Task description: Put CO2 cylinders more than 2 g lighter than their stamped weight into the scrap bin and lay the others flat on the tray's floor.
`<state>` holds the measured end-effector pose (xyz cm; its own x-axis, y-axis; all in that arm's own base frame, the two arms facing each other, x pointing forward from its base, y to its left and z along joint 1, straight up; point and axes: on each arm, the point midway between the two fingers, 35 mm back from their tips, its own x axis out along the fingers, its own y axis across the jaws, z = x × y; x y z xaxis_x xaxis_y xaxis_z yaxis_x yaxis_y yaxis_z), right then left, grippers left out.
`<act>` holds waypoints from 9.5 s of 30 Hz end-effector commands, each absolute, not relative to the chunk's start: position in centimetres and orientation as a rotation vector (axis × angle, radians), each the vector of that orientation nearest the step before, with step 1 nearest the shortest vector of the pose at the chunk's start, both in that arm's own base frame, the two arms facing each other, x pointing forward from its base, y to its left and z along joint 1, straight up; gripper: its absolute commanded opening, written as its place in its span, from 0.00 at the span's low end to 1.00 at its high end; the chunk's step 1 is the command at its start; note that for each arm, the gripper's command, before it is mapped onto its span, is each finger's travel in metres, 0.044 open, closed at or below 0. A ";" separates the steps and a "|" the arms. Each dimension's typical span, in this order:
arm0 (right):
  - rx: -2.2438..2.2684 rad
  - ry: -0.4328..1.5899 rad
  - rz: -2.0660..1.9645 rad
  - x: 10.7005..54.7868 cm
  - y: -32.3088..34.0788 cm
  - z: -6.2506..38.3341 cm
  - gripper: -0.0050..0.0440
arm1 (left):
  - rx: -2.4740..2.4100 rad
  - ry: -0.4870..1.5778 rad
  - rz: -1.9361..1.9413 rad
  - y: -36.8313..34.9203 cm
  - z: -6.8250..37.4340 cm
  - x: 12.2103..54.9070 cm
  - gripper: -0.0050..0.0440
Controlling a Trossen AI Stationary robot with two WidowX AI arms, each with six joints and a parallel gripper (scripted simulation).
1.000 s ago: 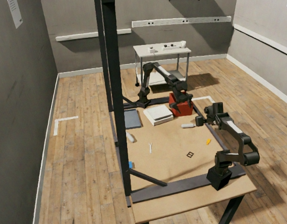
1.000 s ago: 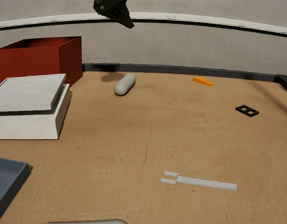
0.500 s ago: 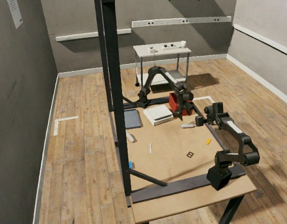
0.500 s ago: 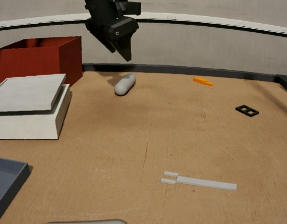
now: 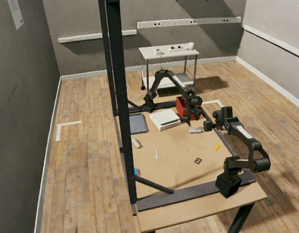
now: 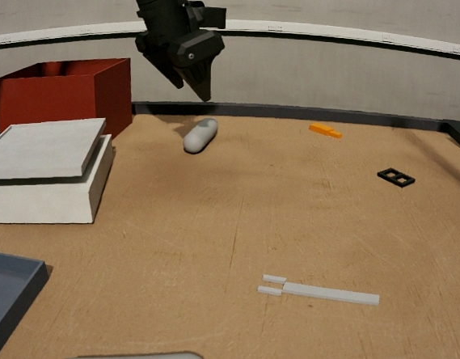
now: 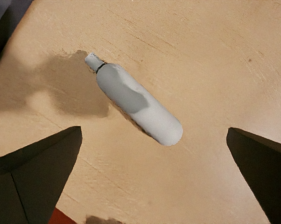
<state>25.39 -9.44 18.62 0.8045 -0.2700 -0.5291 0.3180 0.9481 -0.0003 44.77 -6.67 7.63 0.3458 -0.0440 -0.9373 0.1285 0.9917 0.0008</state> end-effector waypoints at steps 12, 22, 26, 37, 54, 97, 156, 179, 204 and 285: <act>0.086 0.536 -0.315 25.4 -9.5 19.3 1.00 | 0.027 1.216 -0.071 -6.4 8.3 45.9 0.71; 0.086 0.536 -0.315 25.4 -9.5 19.3 1.00 | -0.189 1.326 0.130 -5.7 7.5 48.5 0.62; 0.086 0.536 -0.315 25.4 -9.5 19.3 1.00 | -0.294 1.381 0.247 -5.2 6.2 49.2 0.62; 0.086 0.536 -0.315 25.4 -9.5 19.3 1.00 | -0.447 1.450 0.440 -4.4 4.6 49.8 0.62; 0.086 0.536 -0.315 25.4 -9.5 19.3 1.00 | -0.475 1.458 0.479 -4.3 3.9 50.3 0.62; 0.086 0.536 -0.315 25.4 -9.5 19.3 1.00 | -0.474 1.464 0.480 -4.4 2.1 50.4 0.62; 0.622 0.431 -0.414 29.5 -9.3 20.3 1.00 | -0.492 1.429 0.457 -8.9 12.9 42.4 0.00; 1.618 0.245 -0.556 37.1 -7.6 19.7 1.00 | -0.485 1.462 0.468 -11.2 15.6 29.6 0.00; 2.652 0.020 -0.699 45.1 -4.2 16.5 1.00 | -0.478 1.479 0.477 -10.5 14.8 21.6 0.00; 3.051 -0.100 -0.780 47.3 -2.7 14.3 1.00 | -0.709 1.216 0.289 -16.0 15.3 33.0 0.00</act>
